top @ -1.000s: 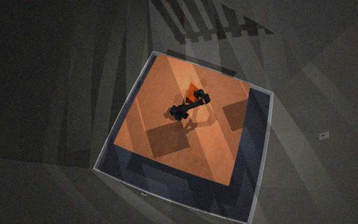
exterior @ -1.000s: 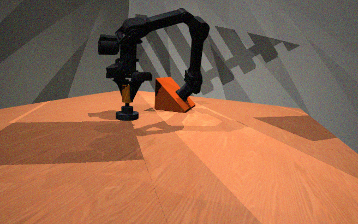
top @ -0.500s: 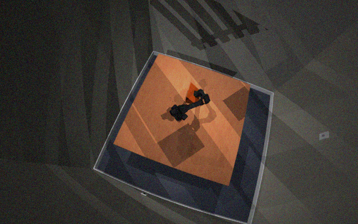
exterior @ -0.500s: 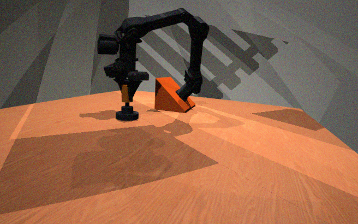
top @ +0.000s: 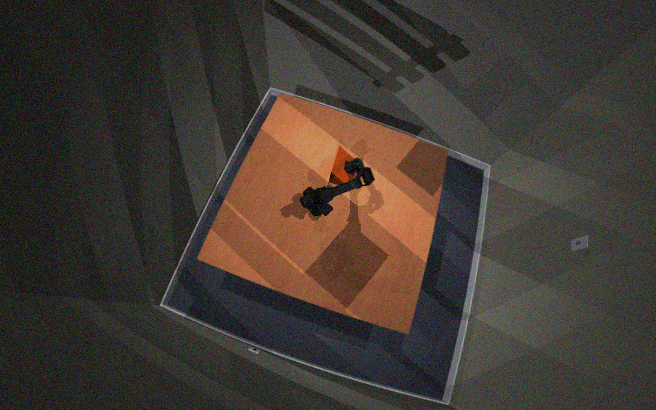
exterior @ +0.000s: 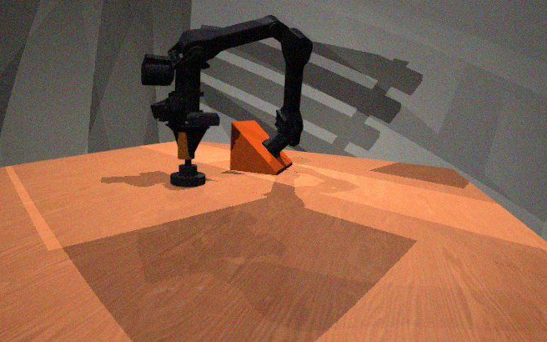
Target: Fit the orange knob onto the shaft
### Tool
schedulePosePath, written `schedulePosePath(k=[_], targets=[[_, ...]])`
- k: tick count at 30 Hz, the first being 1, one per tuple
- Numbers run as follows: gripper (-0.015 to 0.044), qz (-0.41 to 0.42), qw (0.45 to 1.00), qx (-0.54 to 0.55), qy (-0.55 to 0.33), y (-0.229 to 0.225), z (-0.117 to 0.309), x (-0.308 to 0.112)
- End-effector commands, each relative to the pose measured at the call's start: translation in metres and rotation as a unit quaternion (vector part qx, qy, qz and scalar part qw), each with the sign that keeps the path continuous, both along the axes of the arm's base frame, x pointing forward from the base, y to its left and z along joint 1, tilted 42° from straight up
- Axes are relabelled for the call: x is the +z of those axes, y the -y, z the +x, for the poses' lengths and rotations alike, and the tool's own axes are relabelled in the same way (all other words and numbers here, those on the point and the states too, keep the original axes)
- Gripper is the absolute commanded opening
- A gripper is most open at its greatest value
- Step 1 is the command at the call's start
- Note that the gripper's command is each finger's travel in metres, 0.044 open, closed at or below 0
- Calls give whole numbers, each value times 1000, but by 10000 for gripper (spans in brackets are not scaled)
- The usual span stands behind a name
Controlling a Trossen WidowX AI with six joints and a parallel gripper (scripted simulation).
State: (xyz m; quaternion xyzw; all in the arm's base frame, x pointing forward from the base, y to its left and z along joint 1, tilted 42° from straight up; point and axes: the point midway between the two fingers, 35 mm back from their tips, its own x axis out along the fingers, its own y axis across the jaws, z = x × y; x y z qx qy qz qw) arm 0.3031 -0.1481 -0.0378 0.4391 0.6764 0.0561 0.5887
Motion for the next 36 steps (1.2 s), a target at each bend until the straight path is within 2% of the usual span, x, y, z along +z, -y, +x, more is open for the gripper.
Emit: schedulePosePath(k=[1, 7, 13, 36], targets=[[0, -1, 1000, -2, 2, 3, 0, 1], [0, 0, 1000, -11, -7, 4, -1, 3], [0, 7, 994, -80, -67, 2, -4, 6], [0, 8, 993, -90, -76, 1, -3, 5]])
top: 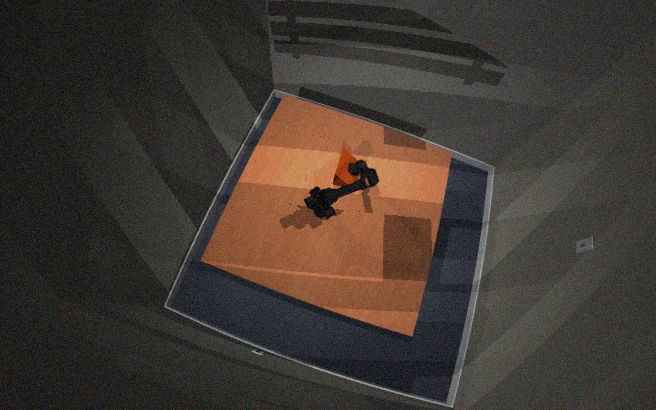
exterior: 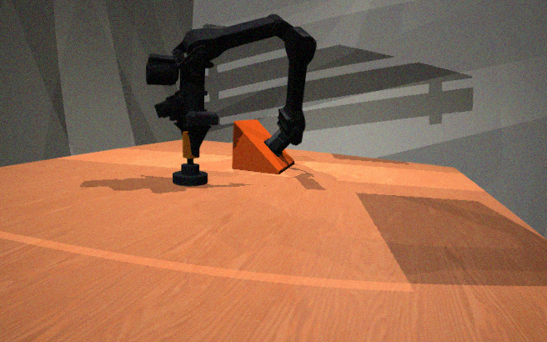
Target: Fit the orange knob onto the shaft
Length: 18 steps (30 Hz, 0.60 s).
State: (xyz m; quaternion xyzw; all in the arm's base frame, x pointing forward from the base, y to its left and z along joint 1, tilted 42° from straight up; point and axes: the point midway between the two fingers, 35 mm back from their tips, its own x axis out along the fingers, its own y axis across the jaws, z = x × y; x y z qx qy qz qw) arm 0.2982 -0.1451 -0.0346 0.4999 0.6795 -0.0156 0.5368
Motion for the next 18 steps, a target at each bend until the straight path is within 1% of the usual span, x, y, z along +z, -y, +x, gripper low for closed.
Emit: schedulePosePath(k=[1, 6, 18], targets=[[0, -1, 1000, -21, -13, 4, 2, 2], [0, 5, 995, -79, -65, 6, 3, 2], [0, 5, 995, -79, -65, 4, 6, -3]])
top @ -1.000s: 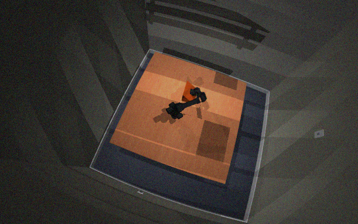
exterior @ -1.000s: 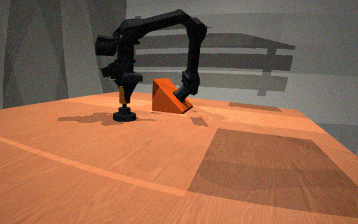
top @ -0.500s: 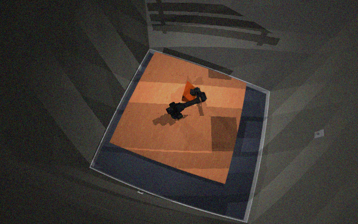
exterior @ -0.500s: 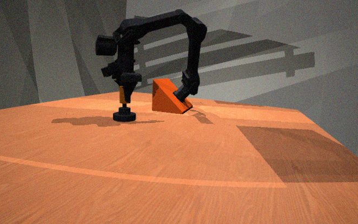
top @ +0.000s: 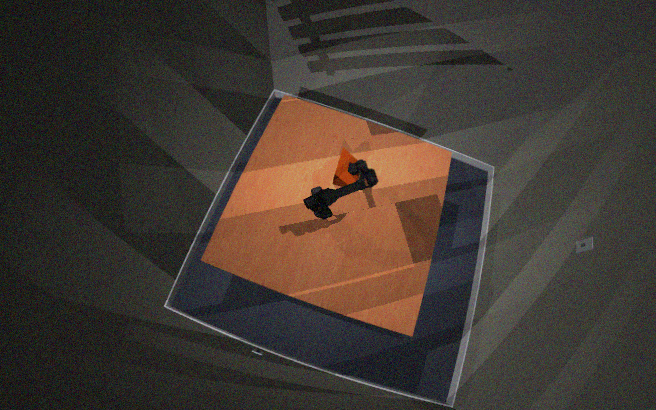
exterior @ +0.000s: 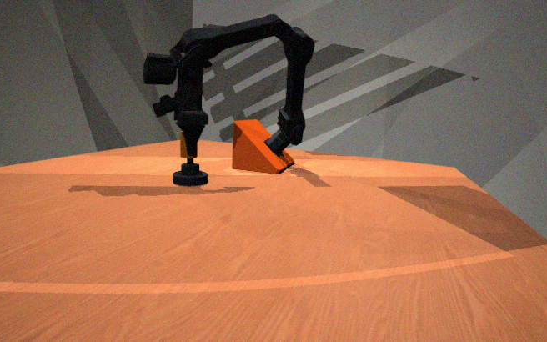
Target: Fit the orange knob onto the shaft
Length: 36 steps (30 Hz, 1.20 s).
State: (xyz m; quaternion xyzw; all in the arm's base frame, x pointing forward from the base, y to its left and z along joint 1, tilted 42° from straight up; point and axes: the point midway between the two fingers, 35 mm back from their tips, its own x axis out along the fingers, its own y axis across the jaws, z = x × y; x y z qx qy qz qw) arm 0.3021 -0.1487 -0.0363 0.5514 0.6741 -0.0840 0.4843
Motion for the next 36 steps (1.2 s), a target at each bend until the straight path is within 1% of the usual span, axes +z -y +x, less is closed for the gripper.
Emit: schedulePosePath(k=[1, 14, 21, 36], targets=[[0, -2, 1000, -4, 1, 1, 2, -2], [0, -2, 1000, -7, -2, 4, 1, 1], [0, 6, 994, -82, -68, 2, -2, 4], [0, 6, 994, -82, -68, -3, -3, 1]])
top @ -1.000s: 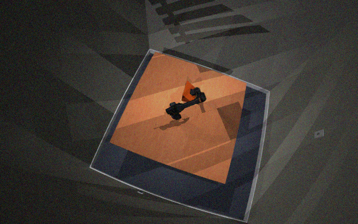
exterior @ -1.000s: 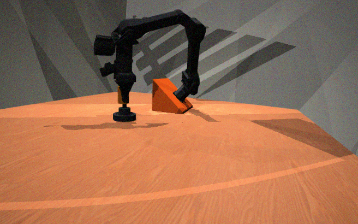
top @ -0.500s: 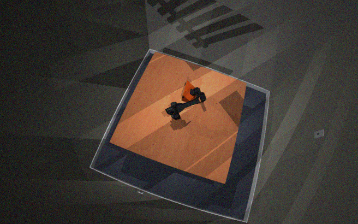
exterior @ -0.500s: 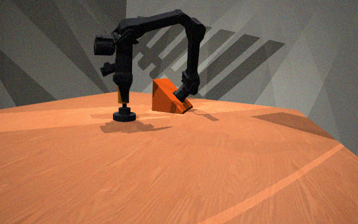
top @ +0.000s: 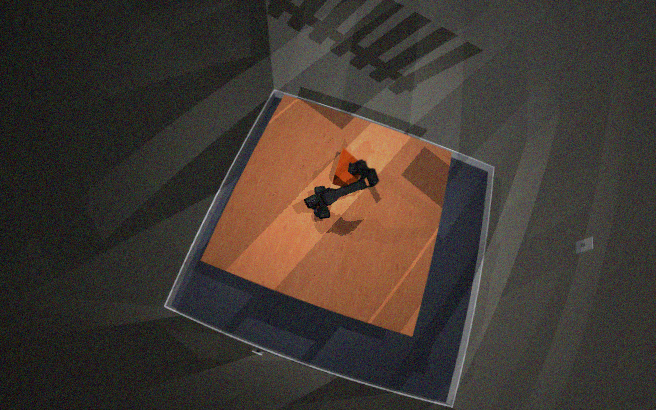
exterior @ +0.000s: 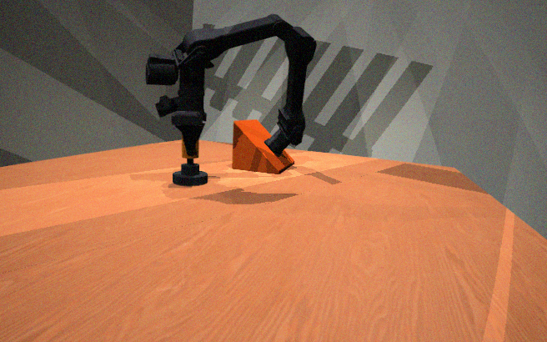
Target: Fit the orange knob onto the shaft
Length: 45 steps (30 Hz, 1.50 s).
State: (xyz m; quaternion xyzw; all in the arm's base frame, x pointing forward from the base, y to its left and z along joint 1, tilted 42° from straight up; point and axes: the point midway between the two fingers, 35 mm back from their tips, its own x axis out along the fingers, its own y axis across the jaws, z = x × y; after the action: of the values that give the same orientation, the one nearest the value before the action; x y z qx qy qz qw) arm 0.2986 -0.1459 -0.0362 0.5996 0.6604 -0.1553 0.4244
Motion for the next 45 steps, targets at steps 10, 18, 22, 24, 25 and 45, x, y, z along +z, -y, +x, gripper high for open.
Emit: schedulePosePath(k=[10, 18, 22, 24, 25, 45], targets=[[0, 1, 1000, -22, -17, 3, 1, 4], [0, 7, 994, -80, -68, 5, 4, 4], [0, 7, 994, -80, -68, 7, 5, 3], [0, 7, 994, -80, -68, 7, 5, 2], [0, 7, 994, -80, -68, 6, 5, 1], [0, 11, 989, -112, -96, 6, 4, 2]])
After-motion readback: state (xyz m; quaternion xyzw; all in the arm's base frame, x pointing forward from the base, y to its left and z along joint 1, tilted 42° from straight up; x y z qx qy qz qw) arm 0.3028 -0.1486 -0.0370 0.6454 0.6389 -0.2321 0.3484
